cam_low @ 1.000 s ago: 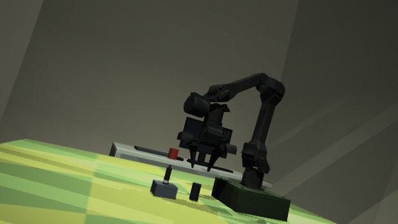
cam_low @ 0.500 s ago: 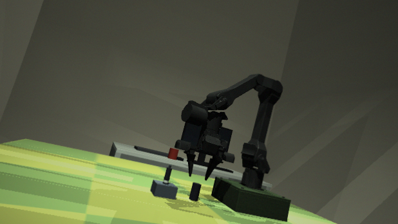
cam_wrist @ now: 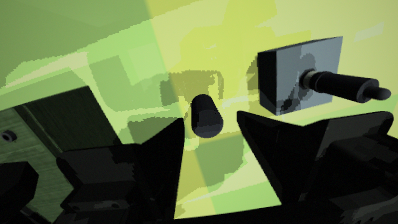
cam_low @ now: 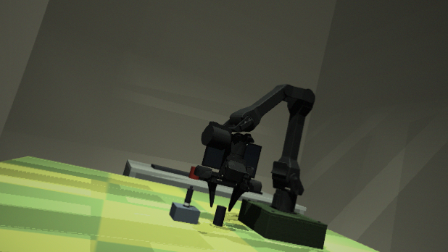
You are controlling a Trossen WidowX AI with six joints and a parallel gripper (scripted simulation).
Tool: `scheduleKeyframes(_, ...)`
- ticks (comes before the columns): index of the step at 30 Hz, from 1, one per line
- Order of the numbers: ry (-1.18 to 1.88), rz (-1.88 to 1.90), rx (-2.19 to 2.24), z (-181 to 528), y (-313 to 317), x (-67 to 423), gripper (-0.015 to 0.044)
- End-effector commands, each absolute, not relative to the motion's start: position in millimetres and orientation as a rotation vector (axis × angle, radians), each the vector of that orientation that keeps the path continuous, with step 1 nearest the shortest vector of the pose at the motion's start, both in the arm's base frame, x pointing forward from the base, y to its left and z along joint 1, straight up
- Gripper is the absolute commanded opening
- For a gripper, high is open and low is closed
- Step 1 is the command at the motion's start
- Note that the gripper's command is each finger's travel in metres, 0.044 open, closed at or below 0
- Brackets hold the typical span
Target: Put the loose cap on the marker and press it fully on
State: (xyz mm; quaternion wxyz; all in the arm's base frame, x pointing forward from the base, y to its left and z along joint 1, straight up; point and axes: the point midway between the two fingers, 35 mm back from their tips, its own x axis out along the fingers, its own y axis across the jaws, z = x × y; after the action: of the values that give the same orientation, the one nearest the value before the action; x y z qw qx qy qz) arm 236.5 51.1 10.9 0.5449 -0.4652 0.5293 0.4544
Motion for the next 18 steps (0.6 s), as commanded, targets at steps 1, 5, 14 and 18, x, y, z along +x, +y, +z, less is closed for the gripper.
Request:
scheduleKeyframes(1,1.259,1.085,-1.100,1.8,51.3,234.3,0.0240)
scheduleKeyframes(5,1.259,1.085,-1.100,-4.6,51.4,234.2,0.0240)
scheduleKeyframes(14,1.259,1.085,-1.100,-17.5,51.3,233.4,0.0240)
scheduleKeyframes(18,1.259,1.085,-1.100,-17.8,51.3,233.4,0.0188)
